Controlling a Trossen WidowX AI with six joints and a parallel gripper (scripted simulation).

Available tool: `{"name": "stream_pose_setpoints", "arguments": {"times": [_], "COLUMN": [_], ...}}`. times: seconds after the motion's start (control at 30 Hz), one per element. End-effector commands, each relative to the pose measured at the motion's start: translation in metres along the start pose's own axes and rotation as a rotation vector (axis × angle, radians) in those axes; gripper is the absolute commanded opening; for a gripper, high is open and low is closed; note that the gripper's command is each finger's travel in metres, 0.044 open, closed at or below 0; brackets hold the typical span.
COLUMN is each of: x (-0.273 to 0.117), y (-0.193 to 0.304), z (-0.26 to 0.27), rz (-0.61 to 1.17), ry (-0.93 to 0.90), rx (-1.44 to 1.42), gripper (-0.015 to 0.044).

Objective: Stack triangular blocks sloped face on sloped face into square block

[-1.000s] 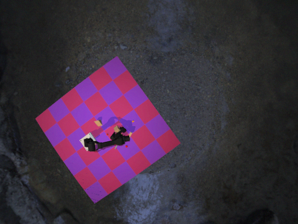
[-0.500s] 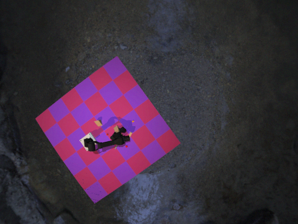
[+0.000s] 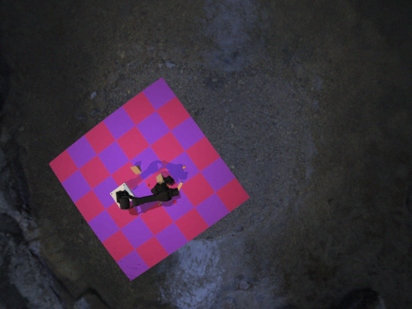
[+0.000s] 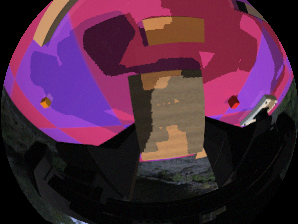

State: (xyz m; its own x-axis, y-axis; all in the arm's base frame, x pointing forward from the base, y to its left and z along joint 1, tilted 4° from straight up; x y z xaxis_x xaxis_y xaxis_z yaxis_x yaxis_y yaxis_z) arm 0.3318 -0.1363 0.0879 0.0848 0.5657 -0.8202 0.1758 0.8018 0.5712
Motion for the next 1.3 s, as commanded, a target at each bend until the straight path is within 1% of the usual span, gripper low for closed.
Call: {"name": "stream_pose_setpoints", "arguments": {"times": [0.0, 0.33, 0.63, 1.27], "x": [-0.02, -0.056, -0.054, -0.051], "y": [0.013, 0.039, 0.037, 0.041], "z": [-0.001, -0.01, -0.011, -0.012], "rz": [-0.006, -0.009, -0.014, -0.121], "ry": [-0.023, -0.044, -0.039, -0.014], "rx": [0.004, 0.025, 0.016, -0.612], "gripper": [0.0, 0.0, 0.0, 0.0]}}
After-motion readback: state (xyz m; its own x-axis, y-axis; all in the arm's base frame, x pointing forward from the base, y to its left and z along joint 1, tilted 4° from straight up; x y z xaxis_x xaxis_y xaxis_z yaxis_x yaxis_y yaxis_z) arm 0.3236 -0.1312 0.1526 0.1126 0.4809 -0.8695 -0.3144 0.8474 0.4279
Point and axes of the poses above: the point midway between the two fingers, 35 mm back from their tips, its own x axis out along the fingers, its own z axis across the jaws, y = z × x, the point moved 1 cm from there along -x, back along the fingers, and after that the axes turned 11 degrees about x, right-handed, at the moved point
